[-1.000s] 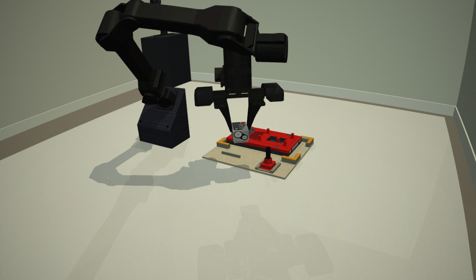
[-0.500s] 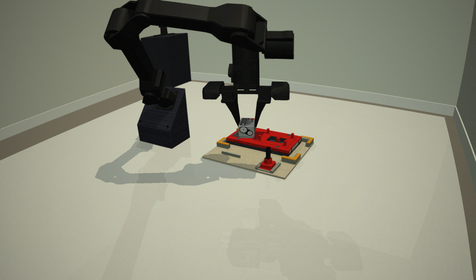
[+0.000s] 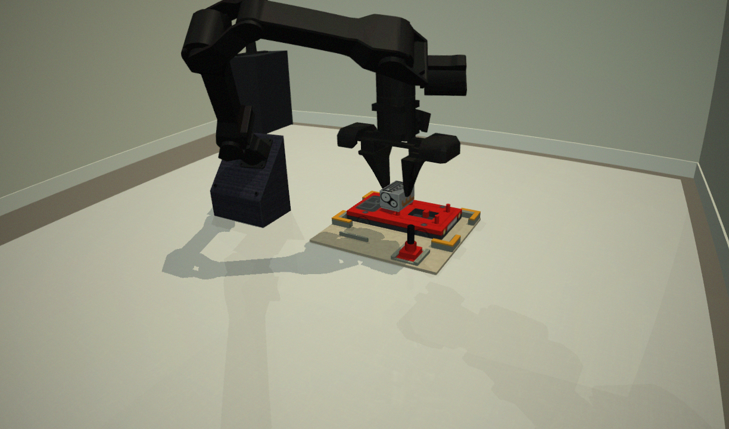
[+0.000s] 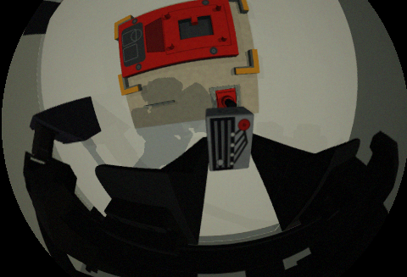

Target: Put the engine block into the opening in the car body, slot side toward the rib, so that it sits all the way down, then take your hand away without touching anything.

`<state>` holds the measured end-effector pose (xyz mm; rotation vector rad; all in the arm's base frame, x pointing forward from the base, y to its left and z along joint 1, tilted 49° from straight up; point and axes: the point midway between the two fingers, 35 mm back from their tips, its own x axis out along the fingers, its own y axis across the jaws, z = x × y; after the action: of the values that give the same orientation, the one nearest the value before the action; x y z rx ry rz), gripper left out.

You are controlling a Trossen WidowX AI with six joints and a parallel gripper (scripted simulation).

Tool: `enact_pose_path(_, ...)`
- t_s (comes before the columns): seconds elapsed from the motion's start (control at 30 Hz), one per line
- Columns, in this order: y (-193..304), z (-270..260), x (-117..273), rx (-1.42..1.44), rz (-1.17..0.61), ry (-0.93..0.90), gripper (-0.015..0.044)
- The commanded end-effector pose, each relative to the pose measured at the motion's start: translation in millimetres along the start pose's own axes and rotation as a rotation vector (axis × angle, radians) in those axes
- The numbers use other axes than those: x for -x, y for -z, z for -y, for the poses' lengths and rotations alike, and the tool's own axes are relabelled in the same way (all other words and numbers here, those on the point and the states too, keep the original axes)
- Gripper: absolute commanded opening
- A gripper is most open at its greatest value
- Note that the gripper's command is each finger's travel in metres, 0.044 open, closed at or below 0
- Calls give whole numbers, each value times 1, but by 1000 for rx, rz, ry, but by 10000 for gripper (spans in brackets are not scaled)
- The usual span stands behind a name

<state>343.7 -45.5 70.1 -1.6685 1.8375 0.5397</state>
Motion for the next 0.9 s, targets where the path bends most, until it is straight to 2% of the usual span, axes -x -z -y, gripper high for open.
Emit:
enact_pose_path(0.0, -12, 0, -4, -103, 4, -2, 0)
enact_pose_path(0.87, -87, -7, -32, -909, 5, -2, 0)
